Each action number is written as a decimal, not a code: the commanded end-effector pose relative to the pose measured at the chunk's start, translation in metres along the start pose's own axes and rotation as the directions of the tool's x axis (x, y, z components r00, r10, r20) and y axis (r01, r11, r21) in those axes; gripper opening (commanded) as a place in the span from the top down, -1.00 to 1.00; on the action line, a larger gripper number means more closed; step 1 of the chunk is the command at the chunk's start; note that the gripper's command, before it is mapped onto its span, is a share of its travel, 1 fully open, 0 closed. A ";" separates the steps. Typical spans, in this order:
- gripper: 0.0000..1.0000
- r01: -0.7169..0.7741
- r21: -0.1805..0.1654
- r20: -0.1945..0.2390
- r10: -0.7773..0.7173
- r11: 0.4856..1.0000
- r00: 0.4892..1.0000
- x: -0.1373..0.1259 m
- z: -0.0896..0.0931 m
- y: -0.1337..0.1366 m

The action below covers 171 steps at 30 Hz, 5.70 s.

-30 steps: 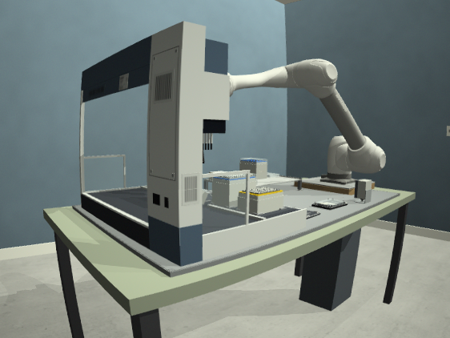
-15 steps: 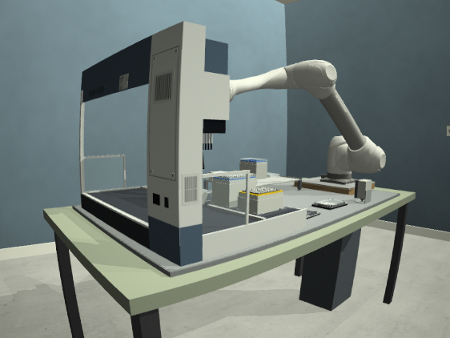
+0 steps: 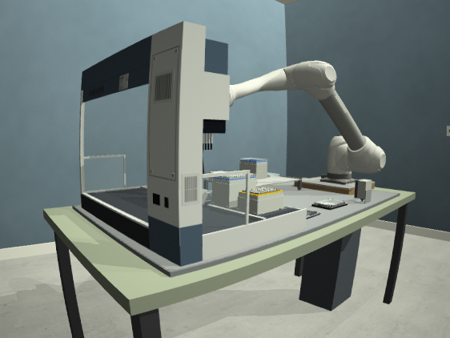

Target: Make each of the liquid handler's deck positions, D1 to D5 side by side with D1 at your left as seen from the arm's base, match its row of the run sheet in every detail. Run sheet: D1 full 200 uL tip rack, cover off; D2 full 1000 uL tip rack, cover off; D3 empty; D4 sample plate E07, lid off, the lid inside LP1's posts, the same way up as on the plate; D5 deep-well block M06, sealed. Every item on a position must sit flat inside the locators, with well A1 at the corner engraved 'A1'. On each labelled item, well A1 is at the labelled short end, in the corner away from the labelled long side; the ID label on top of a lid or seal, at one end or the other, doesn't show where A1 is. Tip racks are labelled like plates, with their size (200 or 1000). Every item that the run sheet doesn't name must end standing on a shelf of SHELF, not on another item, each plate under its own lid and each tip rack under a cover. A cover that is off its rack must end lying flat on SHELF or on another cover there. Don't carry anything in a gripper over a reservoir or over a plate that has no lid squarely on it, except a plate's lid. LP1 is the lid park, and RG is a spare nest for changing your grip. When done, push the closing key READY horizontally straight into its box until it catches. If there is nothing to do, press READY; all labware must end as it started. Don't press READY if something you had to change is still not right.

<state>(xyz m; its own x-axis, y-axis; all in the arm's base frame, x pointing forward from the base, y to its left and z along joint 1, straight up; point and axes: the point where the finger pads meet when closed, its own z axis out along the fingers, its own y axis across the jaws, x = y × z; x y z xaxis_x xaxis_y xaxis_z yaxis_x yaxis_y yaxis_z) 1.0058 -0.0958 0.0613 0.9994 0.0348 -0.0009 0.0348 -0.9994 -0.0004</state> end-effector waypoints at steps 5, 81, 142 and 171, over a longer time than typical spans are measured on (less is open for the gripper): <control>-0.32 0.000 0.000 -0.002 0.000 1.000 1.000 0.001 0.000 0.000; 0.80 0.000 0.000 -0.002 0.000 1.000 1.000 0.000 -0.051 0.000; 0.80 0.000 0.000 -0.002 0.000 1.000 1.000 0.000 -0.141 0.000; 0.80 0.000 0.000 -0.002 0.000 1.000 1.000 0.000 -0.185 0.000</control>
<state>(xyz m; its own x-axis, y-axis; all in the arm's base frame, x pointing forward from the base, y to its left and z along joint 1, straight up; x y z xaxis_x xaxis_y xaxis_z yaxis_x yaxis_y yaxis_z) 1.0060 -0.0958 0.2417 0.9994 0.0349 -0.0007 0.0349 -0.9994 -0.0004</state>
